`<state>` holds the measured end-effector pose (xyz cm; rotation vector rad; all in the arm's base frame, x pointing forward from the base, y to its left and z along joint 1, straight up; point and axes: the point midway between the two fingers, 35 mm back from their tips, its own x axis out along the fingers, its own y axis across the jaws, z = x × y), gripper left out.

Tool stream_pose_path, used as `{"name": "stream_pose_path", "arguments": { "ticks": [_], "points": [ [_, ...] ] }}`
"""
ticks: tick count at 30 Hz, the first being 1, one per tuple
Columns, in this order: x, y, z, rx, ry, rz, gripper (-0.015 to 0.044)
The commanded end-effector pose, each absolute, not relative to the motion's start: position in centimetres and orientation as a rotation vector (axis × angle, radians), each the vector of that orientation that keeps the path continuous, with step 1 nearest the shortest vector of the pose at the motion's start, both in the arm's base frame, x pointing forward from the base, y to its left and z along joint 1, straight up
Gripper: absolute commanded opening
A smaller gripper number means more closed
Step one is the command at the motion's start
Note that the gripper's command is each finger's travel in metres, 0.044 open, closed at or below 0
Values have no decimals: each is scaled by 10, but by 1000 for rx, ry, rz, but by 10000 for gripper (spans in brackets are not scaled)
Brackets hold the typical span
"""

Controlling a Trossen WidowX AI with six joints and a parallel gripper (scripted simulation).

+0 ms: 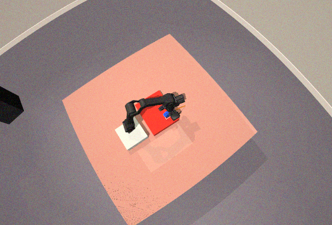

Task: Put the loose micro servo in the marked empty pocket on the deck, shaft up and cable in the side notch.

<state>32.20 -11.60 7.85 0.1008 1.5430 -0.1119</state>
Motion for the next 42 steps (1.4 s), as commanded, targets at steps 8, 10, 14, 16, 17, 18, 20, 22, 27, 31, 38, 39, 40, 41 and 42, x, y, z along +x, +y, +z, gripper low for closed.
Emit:
{"name": "stream_pose_path", "arguments": {
  "ticks": [8, 10, 14, 16, 17, 18, 20, 22, 27, 31, 38, 39, 40, 41, 42],
  "points": [
    [323, -116, 71, 106, 1540, -112, 0],
    [323, -116, 69, 106, 1540, -112, 0],
    [323, -116, 65, 106, 1540, -112, 0],
    [323, -116, 63, 106, 1540, -112, 0],
    [323, -116, 62, 106, 1540, -112, 0],
    [323, -116, 61, 106, 1540, -112, 0],
    [323, -116, 59, 106, 1540, -112, 0],
    [323, -116, 57, 106, 1540, -112, 0],
    [323, -116, 52, 106, 1540, -112, 0],
    [323, -116, 48, 106, 1540, -112, 0],
    [324, -116, 41, 106, 1540, -112, 0],
    [324, -116, 39, 106, 1540, -112, 0],
    [324, -116, 39, 106, 1540, -112, 0],
    [324, -116, 37, 106, 1540, -112, 0],
    [324, -116, 37, 106, 1540, -112, 0]
  ]
}}
